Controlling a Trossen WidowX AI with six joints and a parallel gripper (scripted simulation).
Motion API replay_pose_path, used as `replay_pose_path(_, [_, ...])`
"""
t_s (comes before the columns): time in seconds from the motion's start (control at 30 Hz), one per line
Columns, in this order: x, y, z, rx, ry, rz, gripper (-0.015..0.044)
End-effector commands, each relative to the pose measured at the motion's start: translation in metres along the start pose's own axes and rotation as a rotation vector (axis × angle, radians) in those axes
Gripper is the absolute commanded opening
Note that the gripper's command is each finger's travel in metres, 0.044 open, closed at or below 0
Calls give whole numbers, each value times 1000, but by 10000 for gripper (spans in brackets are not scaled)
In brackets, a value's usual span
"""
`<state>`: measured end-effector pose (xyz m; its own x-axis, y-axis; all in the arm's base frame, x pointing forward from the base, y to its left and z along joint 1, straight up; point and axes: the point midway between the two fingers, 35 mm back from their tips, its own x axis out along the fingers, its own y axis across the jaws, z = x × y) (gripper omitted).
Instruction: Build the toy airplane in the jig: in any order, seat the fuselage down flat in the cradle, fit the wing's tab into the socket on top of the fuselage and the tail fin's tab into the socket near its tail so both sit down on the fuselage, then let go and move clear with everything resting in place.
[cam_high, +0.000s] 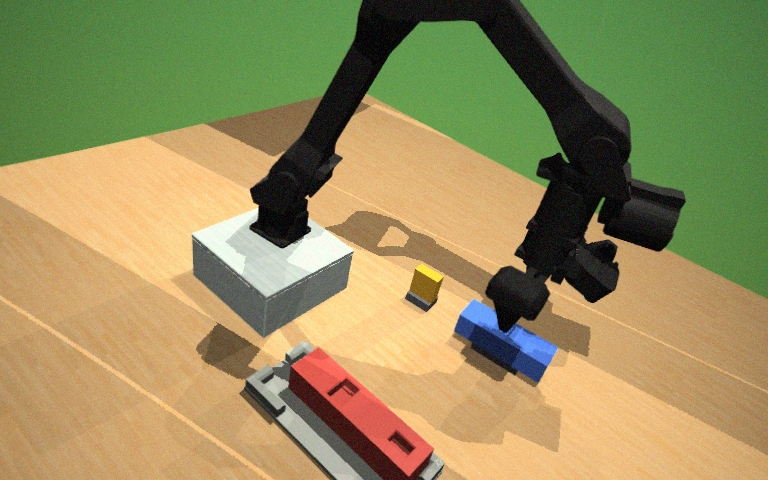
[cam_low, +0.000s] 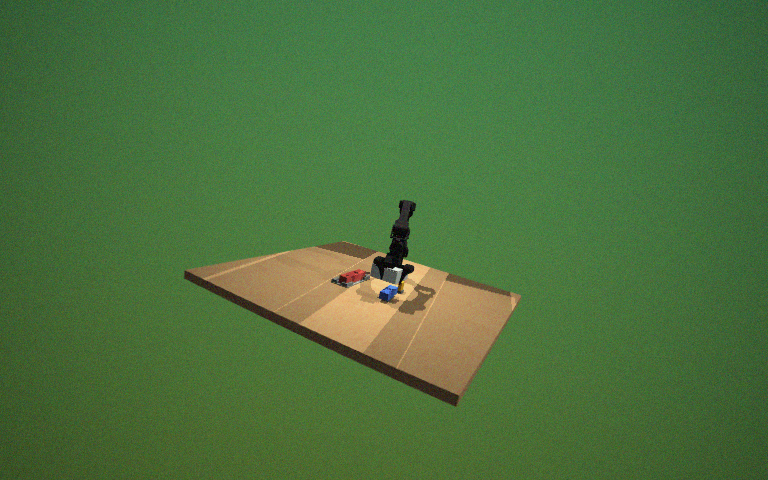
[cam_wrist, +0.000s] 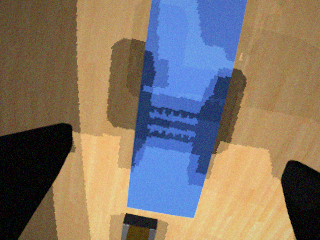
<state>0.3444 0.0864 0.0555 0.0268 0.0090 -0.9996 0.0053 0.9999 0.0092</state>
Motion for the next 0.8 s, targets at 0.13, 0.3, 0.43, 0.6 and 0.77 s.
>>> replay_pose_path(0.13, [22, 1, -1, 5, -1, 1, 440])
replay_pose_path(0.3, [23, 1, -1, 5, -1, 1, 440])
replay_pose_path(0.43, [29, 1, -1, 8, 0, 0, 440])
replay_pose_path(0.6, [37, 1, -1, 9, 1, -1, 440])
replay_pose_path(0.77, [46, 1, -1, 8, 0, 0, 440])
